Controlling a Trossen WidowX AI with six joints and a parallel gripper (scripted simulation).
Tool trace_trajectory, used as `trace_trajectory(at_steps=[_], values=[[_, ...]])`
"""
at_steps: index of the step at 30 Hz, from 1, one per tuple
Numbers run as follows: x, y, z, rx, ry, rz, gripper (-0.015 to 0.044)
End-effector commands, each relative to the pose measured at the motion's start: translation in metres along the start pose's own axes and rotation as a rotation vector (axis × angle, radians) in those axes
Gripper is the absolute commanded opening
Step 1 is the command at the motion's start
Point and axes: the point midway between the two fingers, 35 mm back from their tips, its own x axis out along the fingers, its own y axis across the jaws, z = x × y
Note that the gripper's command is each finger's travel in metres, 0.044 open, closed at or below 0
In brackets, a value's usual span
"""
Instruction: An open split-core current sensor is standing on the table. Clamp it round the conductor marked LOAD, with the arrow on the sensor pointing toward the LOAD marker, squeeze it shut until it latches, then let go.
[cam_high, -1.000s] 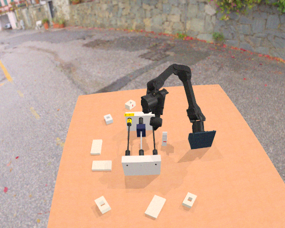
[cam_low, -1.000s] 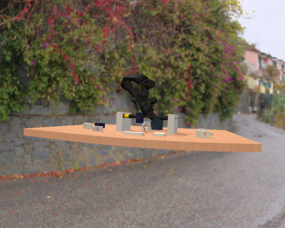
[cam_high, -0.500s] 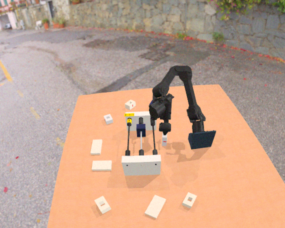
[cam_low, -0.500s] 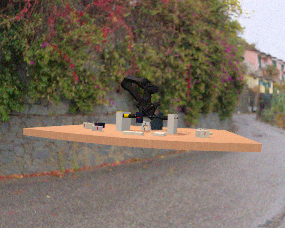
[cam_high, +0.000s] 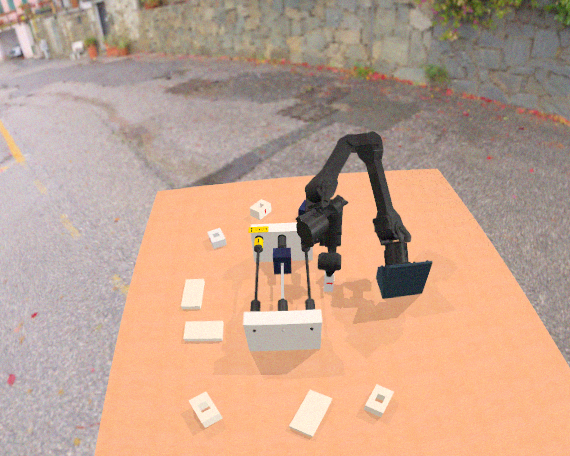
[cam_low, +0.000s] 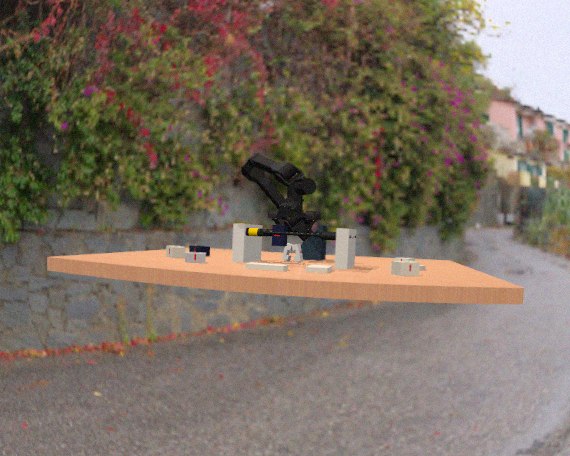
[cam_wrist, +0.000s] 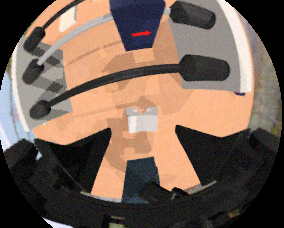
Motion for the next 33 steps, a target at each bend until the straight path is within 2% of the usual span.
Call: trace_trajectory(at_steps=[1, 15, 23, 33], values=[[0.007, -0.001, 0.0, -0.005, -0.002, -0.004, 0.044], [0.028, -0.002, -0.002, -0.004, -0.002, -0.008, 0.044], [0.024, -0.002, -0.001, 0.002, -0.001, -0.003, 0.023], [0.024, -0.002, -0.001, 0.002, -0.001, -0.003, 0.0163]])
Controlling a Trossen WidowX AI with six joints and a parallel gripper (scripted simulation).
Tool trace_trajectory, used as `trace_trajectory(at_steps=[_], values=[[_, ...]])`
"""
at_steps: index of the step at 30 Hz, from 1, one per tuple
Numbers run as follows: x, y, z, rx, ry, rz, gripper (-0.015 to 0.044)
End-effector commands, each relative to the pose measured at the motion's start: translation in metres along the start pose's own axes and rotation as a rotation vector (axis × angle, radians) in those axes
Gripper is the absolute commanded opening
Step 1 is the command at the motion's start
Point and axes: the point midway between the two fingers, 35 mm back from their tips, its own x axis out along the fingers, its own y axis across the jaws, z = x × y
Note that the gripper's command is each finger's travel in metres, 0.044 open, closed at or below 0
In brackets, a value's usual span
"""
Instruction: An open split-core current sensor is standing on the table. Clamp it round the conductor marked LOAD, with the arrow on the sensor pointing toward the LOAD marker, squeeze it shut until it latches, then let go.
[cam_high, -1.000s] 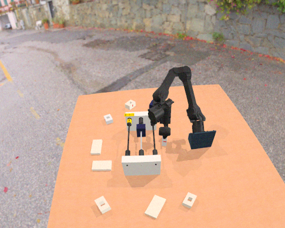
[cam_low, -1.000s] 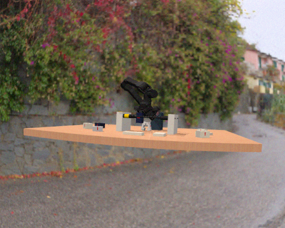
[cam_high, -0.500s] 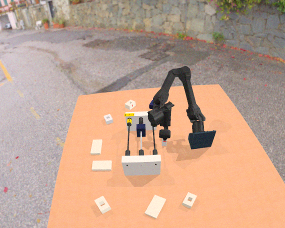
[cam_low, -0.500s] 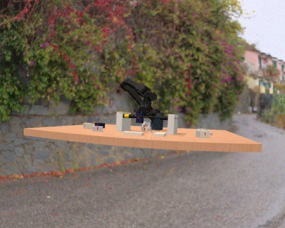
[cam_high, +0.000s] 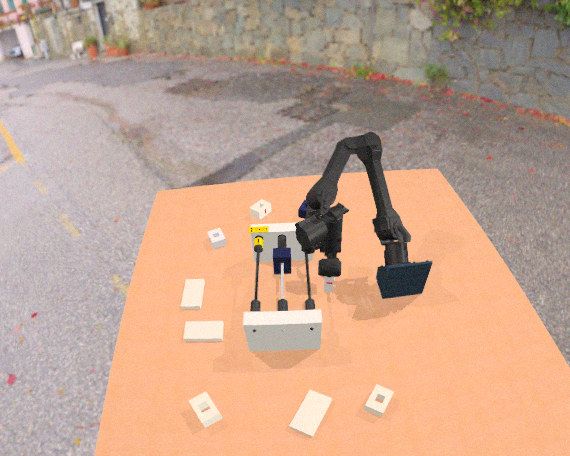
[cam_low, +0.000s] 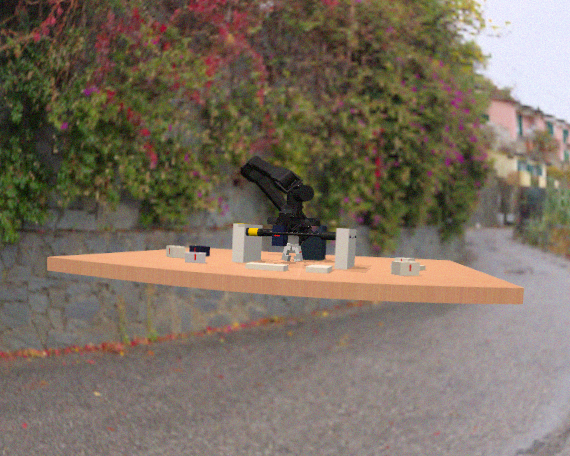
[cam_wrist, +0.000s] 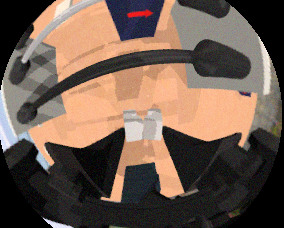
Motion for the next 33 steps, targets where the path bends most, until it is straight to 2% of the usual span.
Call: trace_trajectory(at_steps=[1, 6, 7, 22, 27, 33], values=[[-0.001, 0.0, 0.0, 0.001, 0.0, 0.001, 0.0137], [-0.017, 0.002, 0.003, -0.001, 0.0, 0.005, 0.0006], [-0.022, 0.003, 0.003, -0.002, 0.0, 0.006, 0.0], [-0.1, 0.001, 0.0, -0.007, 0.0, -0.001, 0.0], [-0.105, 0.0, -0.001, -0.024, -0.003, -0.002, 0.0], [-0.107, 0.0, -0.001, -0.199, -0.03, -0.002, 0.0]])
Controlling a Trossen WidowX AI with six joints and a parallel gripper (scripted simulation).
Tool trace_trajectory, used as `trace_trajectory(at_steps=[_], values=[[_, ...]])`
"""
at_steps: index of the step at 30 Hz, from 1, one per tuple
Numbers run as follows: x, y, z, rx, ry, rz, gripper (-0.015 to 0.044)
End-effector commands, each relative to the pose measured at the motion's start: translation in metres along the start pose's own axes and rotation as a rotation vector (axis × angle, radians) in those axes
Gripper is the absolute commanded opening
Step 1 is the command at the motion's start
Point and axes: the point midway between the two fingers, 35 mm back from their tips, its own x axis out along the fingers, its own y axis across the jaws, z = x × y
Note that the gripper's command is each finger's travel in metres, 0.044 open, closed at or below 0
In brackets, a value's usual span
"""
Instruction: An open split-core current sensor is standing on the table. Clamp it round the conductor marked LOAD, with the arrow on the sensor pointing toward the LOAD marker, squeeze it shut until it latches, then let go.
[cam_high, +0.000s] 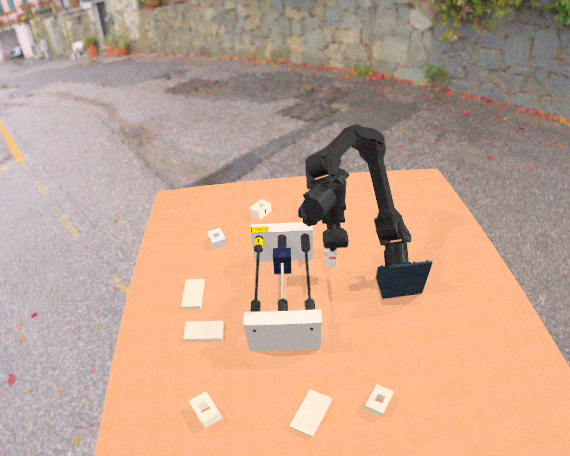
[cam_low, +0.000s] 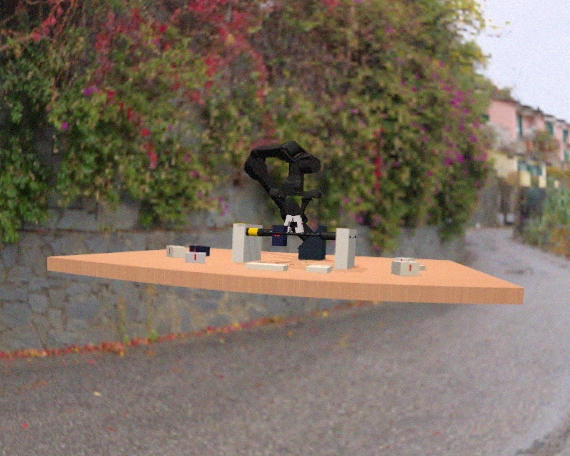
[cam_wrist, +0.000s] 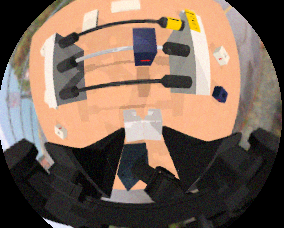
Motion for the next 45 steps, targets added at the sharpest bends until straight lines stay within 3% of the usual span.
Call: trace_trajectory(at_steps=[1, 27, 45], values=[[-0.004, 0.0, 0.001, -0.117, -0.026, 0.002, 0.0], [-0.015, 0.002, 0.003, -0.978, -0.148, -0.072, 0.0], [-0.028, 0.046, 0.08, -1.246, -0.189, -0.107, 0.0]])
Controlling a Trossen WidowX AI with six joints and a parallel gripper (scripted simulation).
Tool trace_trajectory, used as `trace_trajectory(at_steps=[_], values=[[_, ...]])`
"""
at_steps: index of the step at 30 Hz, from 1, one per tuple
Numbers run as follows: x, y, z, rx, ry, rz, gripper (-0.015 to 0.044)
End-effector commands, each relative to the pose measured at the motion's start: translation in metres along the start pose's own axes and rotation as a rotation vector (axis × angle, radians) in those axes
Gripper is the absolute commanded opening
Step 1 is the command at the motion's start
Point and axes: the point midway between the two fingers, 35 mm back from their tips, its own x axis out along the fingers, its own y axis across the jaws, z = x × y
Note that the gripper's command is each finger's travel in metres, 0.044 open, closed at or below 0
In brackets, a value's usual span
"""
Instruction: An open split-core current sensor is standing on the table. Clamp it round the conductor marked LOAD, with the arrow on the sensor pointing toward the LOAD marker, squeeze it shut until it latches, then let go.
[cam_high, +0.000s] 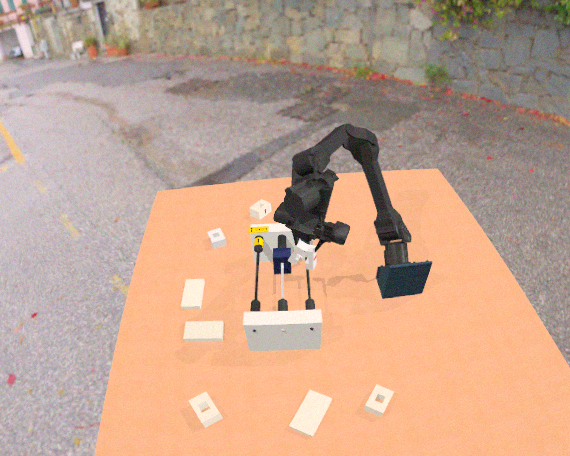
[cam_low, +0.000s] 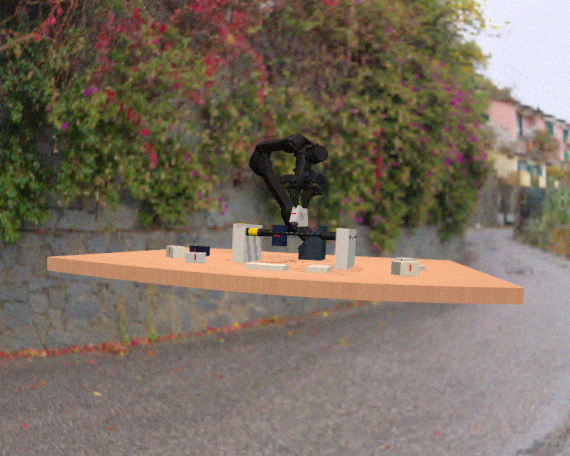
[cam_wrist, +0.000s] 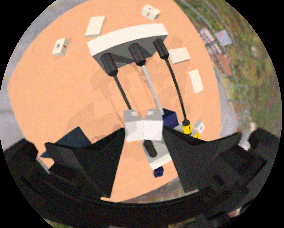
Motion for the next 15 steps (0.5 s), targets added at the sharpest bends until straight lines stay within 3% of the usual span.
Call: trace_trajectory(at_steps=[1, 15], values=[[0.001, -0.015, 0.017, -0.057, -0.01, -0.016, 0.0], [0.021, -0.06, 0.072, -0.277, -0.013, -0.054, 0.0]])
